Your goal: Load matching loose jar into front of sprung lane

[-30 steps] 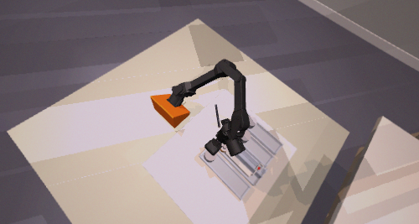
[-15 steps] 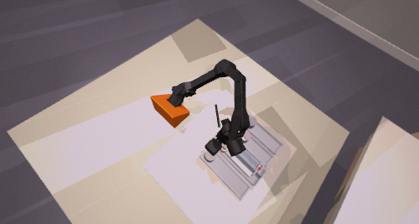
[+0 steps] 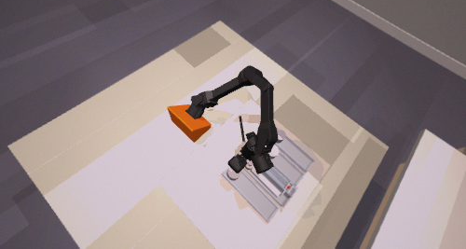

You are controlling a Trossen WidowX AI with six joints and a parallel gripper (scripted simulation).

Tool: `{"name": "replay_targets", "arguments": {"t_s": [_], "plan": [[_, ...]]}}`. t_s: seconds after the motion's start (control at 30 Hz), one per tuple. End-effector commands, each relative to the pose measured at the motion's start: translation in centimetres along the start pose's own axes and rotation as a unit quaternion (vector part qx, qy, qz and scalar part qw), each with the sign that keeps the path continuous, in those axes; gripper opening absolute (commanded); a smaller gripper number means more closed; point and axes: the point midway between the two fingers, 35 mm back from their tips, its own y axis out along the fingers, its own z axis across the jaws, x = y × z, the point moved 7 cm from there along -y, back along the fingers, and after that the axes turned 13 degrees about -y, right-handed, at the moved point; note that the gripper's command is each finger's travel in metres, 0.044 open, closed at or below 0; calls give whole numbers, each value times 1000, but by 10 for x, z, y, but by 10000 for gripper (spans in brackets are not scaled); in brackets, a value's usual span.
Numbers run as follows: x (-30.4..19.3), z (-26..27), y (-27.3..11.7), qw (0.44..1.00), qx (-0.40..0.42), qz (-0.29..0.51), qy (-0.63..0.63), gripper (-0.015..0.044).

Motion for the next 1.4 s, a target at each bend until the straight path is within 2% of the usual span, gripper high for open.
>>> {"name": "replay_targets", "arguments": {"t_s": [0.0, 1.37], "plan": [[4, 1, -1, 1000, 2, -9, -6, 0], [6, 0, 3, 1000, 2, -9, -6, 0]]}}
